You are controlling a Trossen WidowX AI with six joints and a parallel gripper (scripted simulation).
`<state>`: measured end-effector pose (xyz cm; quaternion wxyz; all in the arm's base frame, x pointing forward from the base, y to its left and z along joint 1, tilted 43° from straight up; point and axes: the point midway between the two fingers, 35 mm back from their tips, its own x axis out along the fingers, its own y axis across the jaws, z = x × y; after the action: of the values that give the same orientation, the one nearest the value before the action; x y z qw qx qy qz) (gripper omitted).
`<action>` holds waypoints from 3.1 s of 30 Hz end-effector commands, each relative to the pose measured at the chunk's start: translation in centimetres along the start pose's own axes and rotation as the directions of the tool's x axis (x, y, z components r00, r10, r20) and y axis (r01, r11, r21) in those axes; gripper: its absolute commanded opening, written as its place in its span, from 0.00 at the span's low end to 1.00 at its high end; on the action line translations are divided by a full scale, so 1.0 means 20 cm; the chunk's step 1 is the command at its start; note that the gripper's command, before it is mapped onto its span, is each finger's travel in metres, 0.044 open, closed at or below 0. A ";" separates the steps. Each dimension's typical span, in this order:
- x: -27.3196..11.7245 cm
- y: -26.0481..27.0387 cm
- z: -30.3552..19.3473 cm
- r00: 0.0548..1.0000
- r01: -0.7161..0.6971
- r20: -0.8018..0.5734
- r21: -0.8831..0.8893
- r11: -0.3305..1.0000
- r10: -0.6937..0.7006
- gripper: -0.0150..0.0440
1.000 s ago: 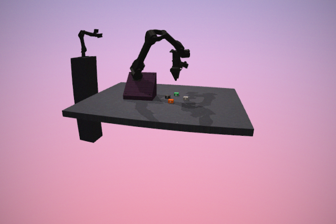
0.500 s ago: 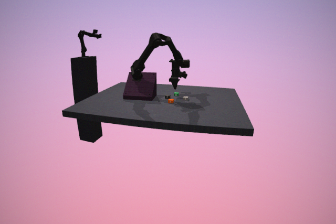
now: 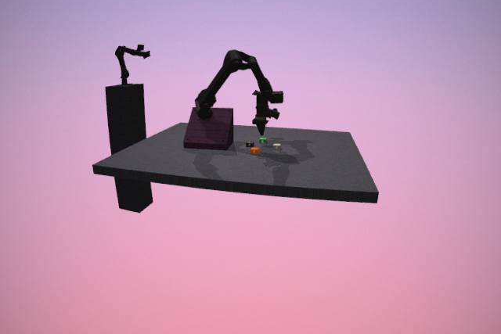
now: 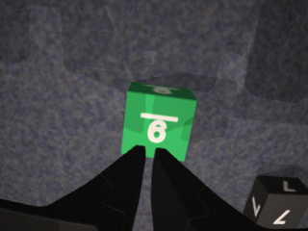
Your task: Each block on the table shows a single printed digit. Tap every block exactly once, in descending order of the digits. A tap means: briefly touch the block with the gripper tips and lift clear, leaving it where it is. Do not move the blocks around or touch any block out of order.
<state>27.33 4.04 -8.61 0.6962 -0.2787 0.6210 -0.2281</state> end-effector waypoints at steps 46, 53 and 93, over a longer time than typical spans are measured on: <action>-0.46 -0.43 -0.24 1.000 0.009 -0.013 -0.010 1.000 -0.010 0.29; -0.16 -0.43 -0.23 1.000 0.007 -0.011 -0.010 1.000 -0.007 0.29; -0.05 -0.44 -0.24 1.000 0.013 -0.012 -0.010 1.000 -0.013 0.29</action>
<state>22.57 -3.08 -3.04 0.6869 -0.2877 0.6260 -0.2313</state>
